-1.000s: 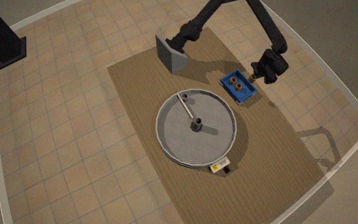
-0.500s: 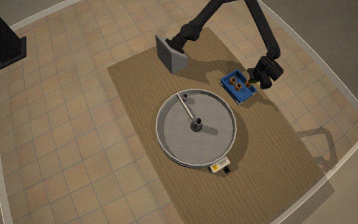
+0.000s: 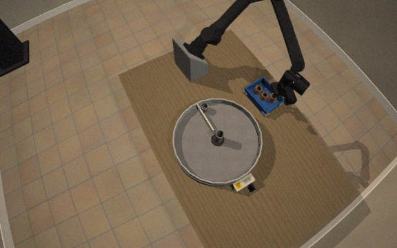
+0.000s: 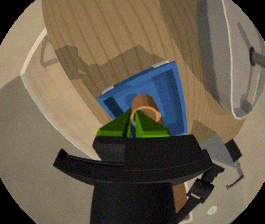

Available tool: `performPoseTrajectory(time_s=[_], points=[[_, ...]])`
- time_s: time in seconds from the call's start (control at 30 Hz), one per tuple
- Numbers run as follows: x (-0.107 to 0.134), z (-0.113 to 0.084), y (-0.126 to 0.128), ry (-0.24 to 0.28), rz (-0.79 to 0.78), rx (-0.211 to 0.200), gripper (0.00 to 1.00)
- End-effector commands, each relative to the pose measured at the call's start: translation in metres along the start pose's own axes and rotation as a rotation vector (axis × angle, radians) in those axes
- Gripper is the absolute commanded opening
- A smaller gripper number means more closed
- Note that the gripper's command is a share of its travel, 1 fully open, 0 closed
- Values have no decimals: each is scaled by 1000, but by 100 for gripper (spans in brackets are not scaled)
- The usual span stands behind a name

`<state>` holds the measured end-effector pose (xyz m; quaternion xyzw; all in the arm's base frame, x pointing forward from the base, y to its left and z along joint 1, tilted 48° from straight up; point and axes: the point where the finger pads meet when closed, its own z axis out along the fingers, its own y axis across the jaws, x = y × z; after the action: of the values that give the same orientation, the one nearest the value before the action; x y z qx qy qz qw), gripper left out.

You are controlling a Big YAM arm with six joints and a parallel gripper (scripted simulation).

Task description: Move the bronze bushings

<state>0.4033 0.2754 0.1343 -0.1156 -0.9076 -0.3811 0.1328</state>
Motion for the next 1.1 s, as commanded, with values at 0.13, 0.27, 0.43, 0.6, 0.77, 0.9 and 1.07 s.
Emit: performPoseTrajectory(time_s=[0.13,0.27,0.43,0.6,0.77,0.9,1.07], points=[[-7,-1,-1,-12,31,-4,0],[-6,0,0,-11,29,-3,0],[-6,0,0,-11,26,-3,0],[-6,0,0,-11,26,-3,0],[-6,0,0,-11,26,-3,0],[-6,0,0,-11,26,-3,0],[-6,0,0,-11,26,-3,0]])
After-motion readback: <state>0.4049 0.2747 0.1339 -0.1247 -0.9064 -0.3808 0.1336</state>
